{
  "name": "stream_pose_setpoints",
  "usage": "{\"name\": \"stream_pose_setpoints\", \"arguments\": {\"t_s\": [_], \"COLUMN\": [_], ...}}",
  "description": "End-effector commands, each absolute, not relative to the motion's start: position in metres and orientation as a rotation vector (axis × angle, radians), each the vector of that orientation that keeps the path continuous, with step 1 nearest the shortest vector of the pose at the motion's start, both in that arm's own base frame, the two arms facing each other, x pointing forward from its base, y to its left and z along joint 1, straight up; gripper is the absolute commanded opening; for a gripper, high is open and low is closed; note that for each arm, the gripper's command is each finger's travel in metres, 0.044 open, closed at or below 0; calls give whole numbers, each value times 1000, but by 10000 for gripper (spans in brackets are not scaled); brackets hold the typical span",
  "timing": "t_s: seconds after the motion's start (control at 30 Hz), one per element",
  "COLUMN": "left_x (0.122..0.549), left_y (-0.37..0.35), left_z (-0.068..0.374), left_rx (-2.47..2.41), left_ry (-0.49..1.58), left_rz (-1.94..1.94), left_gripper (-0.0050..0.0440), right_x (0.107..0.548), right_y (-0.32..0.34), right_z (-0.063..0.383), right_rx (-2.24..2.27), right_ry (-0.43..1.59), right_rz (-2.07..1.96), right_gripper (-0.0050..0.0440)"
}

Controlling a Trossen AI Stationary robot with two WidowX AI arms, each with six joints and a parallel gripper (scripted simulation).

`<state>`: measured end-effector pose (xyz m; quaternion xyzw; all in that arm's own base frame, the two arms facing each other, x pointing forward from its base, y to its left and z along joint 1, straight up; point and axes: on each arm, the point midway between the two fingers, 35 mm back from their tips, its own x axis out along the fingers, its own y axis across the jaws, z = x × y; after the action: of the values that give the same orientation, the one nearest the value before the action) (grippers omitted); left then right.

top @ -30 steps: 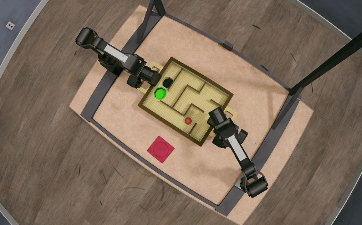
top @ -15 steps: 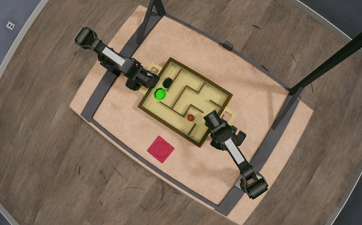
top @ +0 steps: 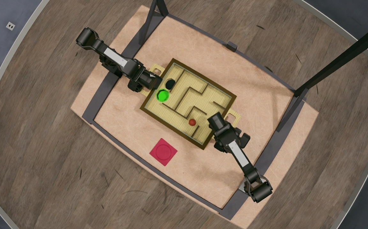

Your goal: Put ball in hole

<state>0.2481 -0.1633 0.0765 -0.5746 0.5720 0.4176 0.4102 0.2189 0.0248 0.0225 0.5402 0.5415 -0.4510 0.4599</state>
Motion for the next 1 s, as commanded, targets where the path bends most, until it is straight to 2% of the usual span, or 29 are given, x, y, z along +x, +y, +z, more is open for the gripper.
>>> {"name": "stream_pose_setpoints", "arguments": {"t_s": [0.0,0.53,0.6,0.7,0.9,0.97], "left_x": [245,252,247,255,248,245], "left_y": [-170,-173,-169,-170,-168,-164], "left_z": [84,96,87,104,94,86], "left_rx": [-1455,-1444,-1449,-1464,-1460,-1495], "left_ry": [1408,1415,1425,1466,1470,1476], "left_rz": [1017,1020,1018,1019,1027,981], "left_gripper": [-50,-50,-50,-50,-50,-50], "right_x": [228,220,227,217,225,228], "right_y": [29,29,28,26,26,23], "right_z": [35,27,36,19,29,34], "right_rx": [1309,1310,1326,1350,1358,1369], "right_ry": [1307,1281,1292,1288,1291,1351], "right_rz": [-1116,-1107,-1093,-1061,-1052,-1066], "right_gripper": [-50,-50,-50,-50,-50,-50]}}
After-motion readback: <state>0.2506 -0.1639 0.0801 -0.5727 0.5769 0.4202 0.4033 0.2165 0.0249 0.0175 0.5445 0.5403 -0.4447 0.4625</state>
